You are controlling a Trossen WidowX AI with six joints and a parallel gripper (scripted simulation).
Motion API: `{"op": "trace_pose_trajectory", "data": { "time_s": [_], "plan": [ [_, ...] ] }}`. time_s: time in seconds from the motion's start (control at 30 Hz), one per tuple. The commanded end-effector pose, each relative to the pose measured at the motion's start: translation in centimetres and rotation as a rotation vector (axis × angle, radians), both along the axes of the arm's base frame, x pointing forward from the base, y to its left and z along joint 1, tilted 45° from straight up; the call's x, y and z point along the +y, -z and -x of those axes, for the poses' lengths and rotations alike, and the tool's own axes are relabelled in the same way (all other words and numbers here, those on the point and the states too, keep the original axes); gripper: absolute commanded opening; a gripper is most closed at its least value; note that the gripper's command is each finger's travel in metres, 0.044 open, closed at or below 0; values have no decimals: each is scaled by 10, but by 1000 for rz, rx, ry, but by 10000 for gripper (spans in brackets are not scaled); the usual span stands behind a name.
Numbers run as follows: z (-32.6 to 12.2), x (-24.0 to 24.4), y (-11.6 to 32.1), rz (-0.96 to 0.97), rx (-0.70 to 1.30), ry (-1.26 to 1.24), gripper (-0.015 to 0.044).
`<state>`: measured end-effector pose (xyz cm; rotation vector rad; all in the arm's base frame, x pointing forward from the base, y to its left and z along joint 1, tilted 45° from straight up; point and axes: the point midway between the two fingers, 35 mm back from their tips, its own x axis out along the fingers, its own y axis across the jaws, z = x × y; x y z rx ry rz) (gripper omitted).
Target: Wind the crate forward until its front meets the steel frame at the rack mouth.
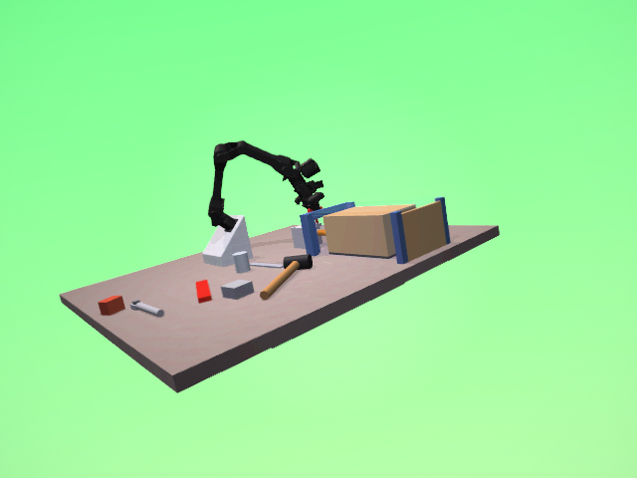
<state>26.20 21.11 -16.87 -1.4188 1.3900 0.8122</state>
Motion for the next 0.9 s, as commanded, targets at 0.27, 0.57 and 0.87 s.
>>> {"op": "trace_pose_trajectory", "data": {
  "time_s": [0.27, 0.57, 0.87],
  "plan": [
    [4, 16, 17, -17, 6, 4, 0],
    [7, 24, 24, -17, 6, 4, 0],
    [12, 31, 32, -18, 6, 4, 0]
  ]
}}
